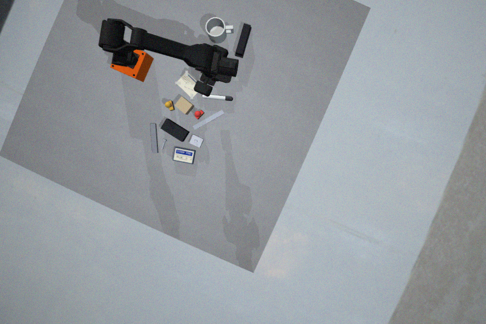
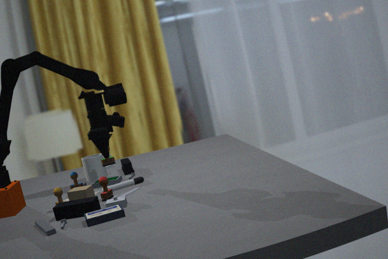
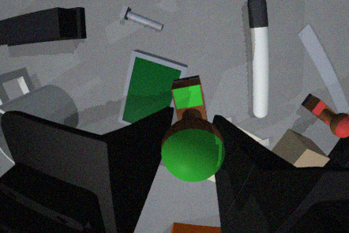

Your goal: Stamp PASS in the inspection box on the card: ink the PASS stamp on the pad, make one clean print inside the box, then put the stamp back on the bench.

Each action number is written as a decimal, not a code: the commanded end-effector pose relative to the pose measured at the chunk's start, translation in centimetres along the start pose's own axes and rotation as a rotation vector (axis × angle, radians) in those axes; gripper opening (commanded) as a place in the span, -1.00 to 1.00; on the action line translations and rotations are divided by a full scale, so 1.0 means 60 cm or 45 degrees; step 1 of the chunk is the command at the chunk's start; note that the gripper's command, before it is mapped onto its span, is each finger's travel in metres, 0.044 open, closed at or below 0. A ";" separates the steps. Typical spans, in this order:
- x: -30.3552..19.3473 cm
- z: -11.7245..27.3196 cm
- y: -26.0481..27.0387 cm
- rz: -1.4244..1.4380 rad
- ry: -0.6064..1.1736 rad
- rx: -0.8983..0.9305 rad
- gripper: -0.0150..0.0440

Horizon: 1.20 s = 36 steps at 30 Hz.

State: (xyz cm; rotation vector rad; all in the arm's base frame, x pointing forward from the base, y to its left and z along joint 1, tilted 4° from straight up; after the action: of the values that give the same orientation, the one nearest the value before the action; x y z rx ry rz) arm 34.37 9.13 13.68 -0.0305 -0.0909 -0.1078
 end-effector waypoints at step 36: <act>-0.050 -0.027 0.067 0.000 -0.001 -0.004 -0.49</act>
State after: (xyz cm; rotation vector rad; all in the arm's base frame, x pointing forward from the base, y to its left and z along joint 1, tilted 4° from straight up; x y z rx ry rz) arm 31.93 13.47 11.97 -0.0282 -0.0897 -0.1061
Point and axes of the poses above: the point midway between the two fingers, 35 mm back from their tips, its own z axis back along the fingers, its own y axis across the jaws, x = y × z, the point moved 7 cm from there along z, back along the fingers, and after that the axes turned 8 degrees about -z, right-handed, at the moved point
